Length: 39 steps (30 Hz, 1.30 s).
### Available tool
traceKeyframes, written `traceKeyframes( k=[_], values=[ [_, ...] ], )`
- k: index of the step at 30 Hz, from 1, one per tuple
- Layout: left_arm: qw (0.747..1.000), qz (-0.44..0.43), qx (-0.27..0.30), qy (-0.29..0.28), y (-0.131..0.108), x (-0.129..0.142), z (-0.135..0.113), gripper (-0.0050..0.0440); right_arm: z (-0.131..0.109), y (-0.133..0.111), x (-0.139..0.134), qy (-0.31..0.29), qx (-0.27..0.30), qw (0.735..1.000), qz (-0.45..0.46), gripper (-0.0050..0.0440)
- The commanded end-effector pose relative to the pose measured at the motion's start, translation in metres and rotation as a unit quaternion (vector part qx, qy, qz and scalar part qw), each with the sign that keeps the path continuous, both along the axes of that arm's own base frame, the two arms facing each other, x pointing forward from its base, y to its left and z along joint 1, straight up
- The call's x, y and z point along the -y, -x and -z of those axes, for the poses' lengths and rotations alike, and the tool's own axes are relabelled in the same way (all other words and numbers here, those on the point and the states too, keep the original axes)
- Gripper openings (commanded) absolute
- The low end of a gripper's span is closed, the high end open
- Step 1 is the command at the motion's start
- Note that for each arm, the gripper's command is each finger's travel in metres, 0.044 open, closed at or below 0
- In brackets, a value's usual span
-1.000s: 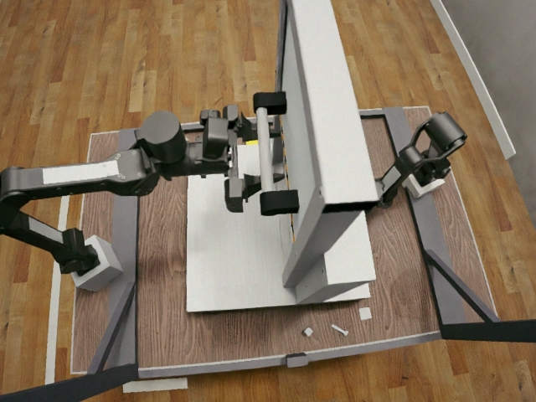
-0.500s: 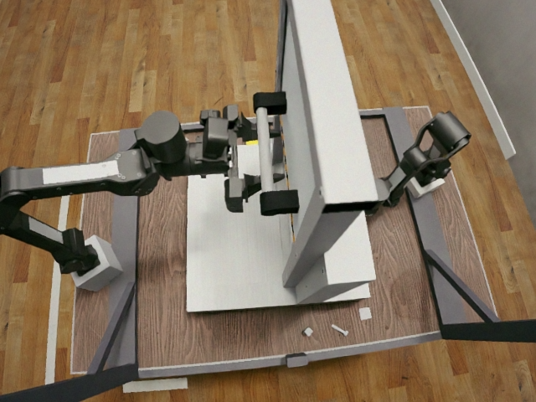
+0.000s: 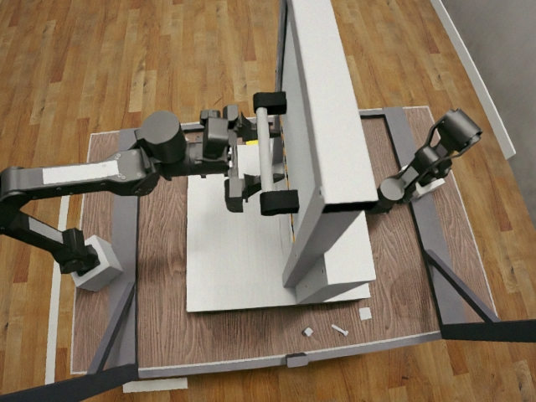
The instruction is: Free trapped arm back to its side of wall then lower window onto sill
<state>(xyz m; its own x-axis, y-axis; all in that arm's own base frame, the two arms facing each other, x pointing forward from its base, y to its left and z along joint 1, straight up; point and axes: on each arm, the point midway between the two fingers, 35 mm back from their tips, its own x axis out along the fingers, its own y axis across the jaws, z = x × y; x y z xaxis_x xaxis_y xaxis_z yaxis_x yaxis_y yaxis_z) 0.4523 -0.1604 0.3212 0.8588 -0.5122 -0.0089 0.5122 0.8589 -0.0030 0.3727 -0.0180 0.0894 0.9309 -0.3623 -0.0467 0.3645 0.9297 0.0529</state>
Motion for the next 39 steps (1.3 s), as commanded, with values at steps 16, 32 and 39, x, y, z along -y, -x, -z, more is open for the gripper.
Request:
traceKeyframes(
  k=[16,32,39],
  values=[
    [0.994,-0.003,0.105,0.035,0.012,-0.003,-0.096,0.04,-0.028,0.037,-0.015,-0.026,0.036,0.999,0.003,0.04],
    [0.994,-0.003,0.105,0.035,0.012,-0.003,-0.096,0.04,-0.024,0.074,-0.029,-0.033,0.025,0.999,0.004,0.04],
    [0.994,-0.003,0.105,0.035,0.012,-0.003,-0.096,0.04,0.021,0.081,-0.031,0.029,-0.065,0.997,0.0,0.04]
  ],
)
